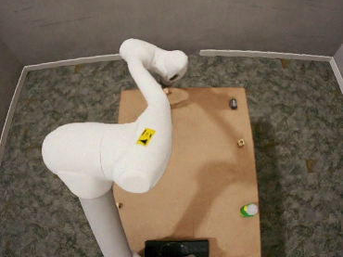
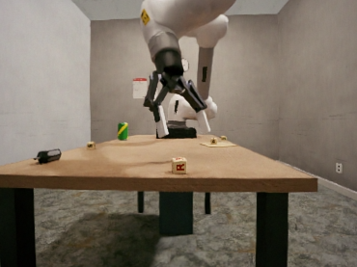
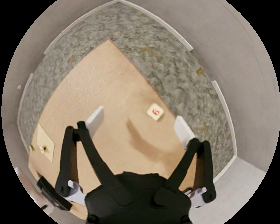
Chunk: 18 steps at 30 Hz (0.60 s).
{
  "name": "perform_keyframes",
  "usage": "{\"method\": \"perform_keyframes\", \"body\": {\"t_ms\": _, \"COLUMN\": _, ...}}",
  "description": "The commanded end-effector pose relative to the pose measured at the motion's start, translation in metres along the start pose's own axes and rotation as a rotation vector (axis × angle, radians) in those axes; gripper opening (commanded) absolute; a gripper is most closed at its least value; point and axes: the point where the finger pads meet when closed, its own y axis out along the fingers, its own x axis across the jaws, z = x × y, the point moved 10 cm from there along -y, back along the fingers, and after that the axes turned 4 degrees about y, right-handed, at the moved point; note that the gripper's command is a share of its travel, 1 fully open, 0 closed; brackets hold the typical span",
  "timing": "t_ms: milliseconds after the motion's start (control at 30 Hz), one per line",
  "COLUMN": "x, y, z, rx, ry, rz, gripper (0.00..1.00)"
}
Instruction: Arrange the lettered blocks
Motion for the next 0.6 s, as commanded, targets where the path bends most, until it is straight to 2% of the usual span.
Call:
{"method": "perform_keyframes", "body": {"t_ms": 0, "x": 0.0383, "y": 0.0077, "z": 0.0067, "rx": -0.014, "ry": -0.007, "rz": 0.001, "gripper": 1.00}}
{"method": "perform_keyframes", "body": {"t_ms": 567, "x": 0.0399, "y": 0.0086, "z": 0.0073, "rx": -0.015, "ry": -0.008, "rz": 0.001, "gripper": 1.00}}
